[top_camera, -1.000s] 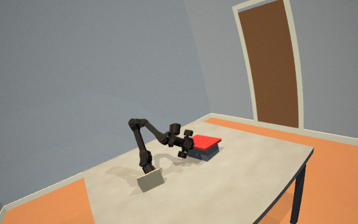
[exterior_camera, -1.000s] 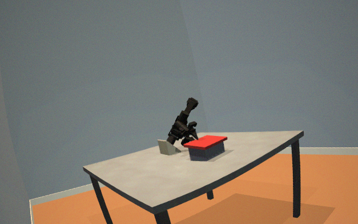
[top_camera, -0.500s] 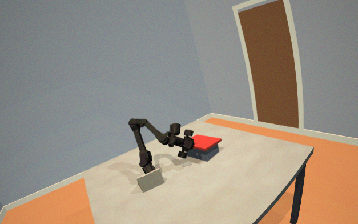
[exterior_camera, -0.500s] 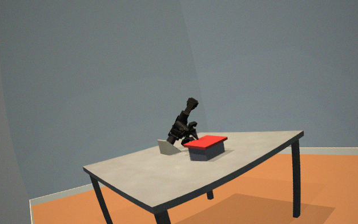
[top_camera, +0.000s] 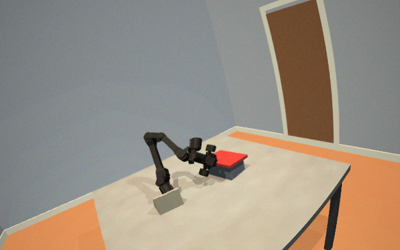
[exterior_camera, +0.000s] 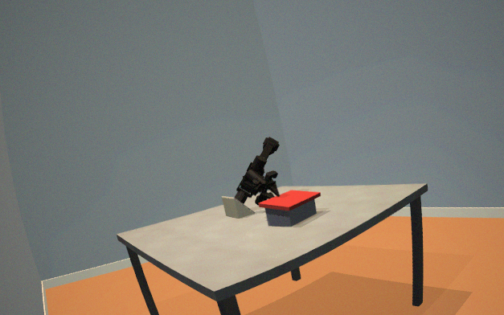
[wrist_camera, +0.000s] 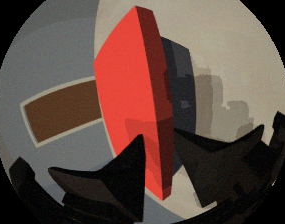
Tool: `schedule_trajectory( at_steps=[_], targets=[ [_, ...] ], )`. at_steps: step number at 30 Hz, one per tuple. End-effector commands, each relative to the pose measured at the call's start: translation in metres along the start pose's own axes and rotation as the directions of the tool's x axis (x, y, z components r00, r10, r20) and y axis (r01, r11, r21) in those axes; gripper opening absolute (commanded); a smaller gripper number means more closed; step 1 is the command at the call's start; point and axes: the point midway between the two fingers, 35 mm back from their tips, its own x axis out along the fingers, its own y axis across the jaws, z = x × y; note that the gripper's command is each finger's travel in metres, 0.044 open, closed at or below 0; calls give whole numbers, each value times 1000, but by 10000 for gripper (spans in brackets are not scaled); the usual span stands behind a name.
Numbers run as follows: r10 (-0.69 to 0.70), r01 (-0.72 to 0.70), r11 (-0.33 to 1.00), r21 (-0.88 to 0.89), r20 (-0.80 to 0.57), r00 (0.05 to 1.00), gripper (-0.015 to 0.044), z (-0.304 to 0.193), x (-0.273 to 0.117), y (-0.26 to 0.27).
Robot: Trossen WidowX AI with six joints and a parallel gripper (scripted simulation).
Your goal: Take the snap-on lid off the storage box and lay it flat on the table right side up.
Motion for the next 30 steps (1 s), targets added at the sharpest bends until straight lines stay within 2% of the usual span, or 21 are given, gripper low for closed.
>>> schedule_trajectory(
  at_steps=[1,30],
  targets=[
    [0,0,1000,2,0,1000,0,0,1,1],
    [2,-2,1000,0,1,1000,0,0,-8,13]
  ],
)
